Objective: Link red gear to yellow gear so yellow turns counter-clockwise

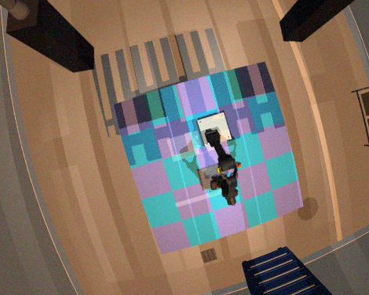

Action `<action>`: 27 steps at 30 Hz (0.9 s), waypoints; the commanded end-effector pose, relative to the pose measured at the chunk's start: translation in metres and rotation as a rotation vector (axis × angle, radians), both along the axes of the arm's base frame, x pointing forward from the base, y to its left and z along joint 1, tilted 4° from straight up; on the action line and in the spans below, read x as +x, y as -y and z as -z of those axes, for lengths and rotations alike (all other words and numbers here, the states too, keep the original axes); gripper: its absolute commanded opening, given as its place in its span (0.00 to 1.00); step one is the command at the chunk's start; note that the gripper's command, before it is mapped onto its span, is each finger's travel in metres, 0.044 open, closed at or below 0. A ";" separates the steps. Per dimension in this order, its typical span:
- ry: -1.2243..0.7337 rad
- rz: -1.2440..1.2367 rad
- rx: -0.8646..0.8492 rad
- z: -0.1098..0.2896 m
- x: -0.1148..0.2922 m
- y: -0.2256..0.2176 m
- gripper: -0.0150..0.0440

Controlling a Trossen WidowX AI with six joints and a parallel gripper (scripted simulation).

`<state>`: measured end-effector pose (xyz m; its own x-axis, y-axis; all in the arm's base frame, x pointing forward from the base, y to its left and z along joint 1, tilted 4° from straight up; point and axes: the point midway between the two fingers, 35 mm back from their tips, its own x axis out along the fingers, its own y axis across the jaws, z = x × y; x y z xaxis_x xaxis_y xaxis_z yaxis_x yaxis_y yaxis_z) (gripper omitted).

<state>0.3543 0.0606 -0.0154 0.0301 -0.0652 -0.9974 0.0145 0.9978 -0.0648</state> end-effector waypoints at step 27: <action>-0.006 -0.124 -0.006 0.003 0.000 0.000 0.49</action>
<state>0.3547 0.0602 -0.0200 0.0308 -0.0666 -0.9973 -0.1524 0.9858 -0.0706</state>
